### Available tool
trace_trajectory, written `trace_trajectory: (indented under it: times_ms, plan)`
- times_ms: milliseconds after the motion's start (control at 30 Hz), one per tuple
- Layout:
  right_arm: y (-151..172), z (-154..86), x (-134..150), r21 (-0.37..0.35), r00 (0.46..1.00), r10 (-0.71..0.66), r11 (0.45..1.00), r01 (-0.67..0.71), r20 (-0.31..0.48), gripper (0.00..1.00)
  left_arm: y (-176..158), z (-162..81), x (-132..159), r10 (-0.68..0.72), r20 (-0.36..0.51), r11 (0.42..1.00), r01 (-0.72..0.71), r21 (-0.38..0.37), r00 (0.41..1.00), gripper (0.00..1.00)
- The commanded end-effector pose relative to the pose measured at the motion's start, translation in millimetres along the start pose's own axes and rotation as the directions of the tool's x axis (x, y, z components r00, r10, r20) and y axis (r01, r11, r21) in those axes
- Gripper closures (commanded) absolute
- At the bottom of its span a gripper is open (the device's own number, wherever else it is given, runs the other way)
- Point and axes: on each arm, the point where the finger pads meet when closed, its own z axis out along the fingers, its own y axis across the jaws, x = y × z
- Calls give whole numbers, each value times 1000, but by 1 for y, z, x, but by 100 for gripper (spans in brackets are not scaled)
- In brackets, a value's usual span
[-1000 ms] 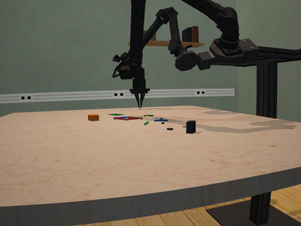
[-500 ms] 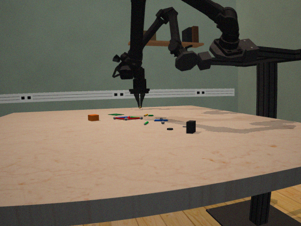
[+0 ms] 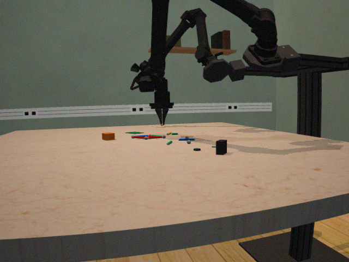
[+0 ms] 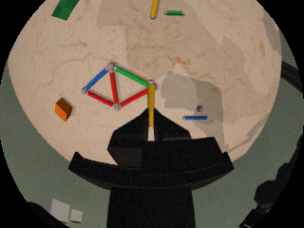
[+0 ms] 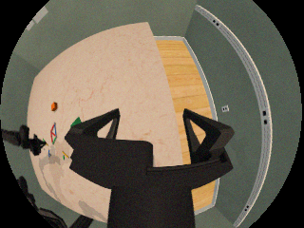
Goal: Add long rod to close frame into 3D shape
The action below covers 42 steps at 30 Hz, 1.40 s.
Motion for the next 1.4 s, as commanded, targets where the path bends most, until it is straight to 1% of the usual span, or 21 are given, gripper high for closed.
trace_trajectory:
  times_ms: [0, 133, 167, 300, 467, 533, 633, 800, 833, 867, 933, 967, 1000, 1033, 1100, 1133, 1167, 1200, 1233, 1333, 1367]
  plan:
    - [1, 5, -1, -4, 1000, 13, 1000, -13, -1, 0, 7, -7, -3, 14, 2, 1000, -14, -19, 1000, 100]
    - [1, 5, -1, -4, 1000, 13, 1000, -13, -1, 0, 7, -7, -3, 14, 2, 1000, -14, -19, 1000, 100]
    - [1, 5, -1, -4, 1000, 13, 1000, -13, -1, 0, 14, -14, 1, -1, 10, 999, 2, -33, 1000, 100]
    - [1, 5, -1, -4, 1000, 13, 1000, -13, -1, 0, 12, -13, 2, -20, 28, 999, 21, -35, 999, 100]
    - [1, 5, -1, -4, 1000, 13, 1000, -13, -1, 0, 12, -8, 10, -92, 85, 995, 94, -20, 992, 100]
    - [1, 5, -1, -4, 1000, 13, 1000, -13, -1, 0, 12, -8, 10, -92, 85, 995, 94, -20, 992, 100]
    - [1, 5, -1, -4, 1000, 13, 1000, -13, -1, 0, 12, -7, 12, -139, 145, 990, 142, -15, 980, 100]
    - [1, 5, -1, -4, 1000, 13, 1000, -13, -1, 0, 11, -6, 15, -241, 285, 969, 248, 10, 928, 100]
    - [1, 5, -1, -4, 1000, 13, 1000, -13, -1, 0, 6, -7, 2, -190, 288, 981, 196, 10, 939, 100]
    - [1, 5, -1, -4, 1000, 13, 1000, -13, -1, 0, 12, -7, 13, -237, 300, 969, 245, 12, 924, 100]
    - [1, 5, -1, -4, 1000, 13, 1000, -13, -1, 0, 11, -7, 12, -245, 349, 967, 254, 21, 904, 100]
    - [1, 5, -1, -4, 1000, 13, 1000, -13, -1, 0, 11, -6, 14, -277, 365, 958, 286, 30, 889, 100]
    - [1, 5, -1, -4, 1000, 13, 1000, -13, -1, 0, 11, -7, 13, -267, 386, 960, 277, 32, 883, 100]
    - [1, 5, -1, -4, 1000, 13, 1000, -13, -1, 0, 11, -6, 14, -298, 399, 951, 307, 41, 867, 100]
    - [1, 5, -1, -4, 1000, 13, 1000, -13, -1, 0, 11, -6, 14, -298, 399, 951, 307, 41, 867, 100]
    - [1, 5, -1, -4, 1000, 13, 1000, -13, -1, 0, 12, -6, 15, -322, 423, 941, 333, 50, 847, 100]
    - [1, 5, -1, -4, 1000, 13, 1000, -13, -1, 0, 11, -6, 14, -311, 452, 945, 323, 53, 836, 100]
    - [1, 5, -1, -4, 1000, 13, 1000, -13, -1, 0, 11, -6, 15, -343, 466, 933, 355, 66, 816, 100]
    - [1, 5, -1, -4, 1000, 13, 1000, -13, -1, 0, 11, -6, 14, -333, 487, 936, 346, 66, 808, 100]
    - [1, 5, -1, -4, 1000, 13, 1000, -13, -1, 0, 11, -6, 16, -384, 531, 913, 397, 95, 756, 100]
    - [1, 5, -1, -4, 1000, 13, 1000, -13, -1, 0, 11, -6, 15, -374, 551, 916, 389, 95, 746, 100]
